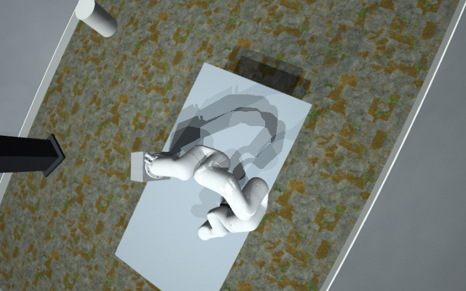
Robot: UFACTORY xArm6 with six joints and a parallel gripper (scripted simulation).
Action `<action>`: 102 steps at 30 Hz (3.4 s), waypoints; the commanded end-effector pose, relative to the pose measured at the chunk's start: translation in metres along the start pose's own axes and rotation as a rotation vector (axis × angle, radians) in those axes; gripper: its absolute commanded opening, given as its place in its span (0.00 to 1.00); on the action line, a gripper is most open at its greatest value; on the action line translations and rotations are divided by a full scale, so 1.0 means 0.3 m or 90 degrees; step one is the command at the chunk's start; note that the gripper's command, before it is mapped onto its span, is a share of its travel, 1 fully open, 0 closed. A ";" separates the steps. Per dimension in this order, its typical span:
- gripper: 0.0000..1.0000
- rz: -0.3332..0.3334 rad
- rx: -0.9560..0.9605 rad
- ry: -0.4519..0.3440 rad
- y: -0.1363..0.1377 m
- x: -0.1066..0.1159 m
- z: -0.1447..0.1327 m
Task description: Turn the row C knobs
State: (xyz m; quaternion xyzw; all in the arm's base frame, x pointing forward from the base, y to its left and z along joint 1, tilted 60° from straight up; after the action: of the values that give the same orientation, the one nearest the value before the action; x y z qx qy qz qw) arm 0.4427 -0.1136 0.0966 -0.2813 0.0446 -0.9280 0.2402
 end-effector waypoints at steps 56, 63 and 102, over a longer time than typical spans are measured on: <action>0.19 -0.001 0.000 0.000 0.002 -0.028 0.001; 0.19 -0.001 0.000 0.000 0.002 -0.038 0.001; 0.08 -0.001 0.000 0.000 0.002 -0.039 0.001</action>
State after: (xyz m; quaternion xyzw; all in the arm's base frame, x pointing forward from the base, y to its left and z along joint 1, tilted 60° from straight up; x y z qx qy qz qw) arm 0.4516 -0.1079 0.0905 -0.2813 0.0446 -0.9280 0.2401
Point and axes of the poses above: the point where the finger pads meet when closed, its own x axis back along the fingers, its own y axis across the jaws, z = x × y, the point moved 10 cm from there along x, back along the fingers, and after that the axes turned 10 degrees about -x, right-handed, at the moved point
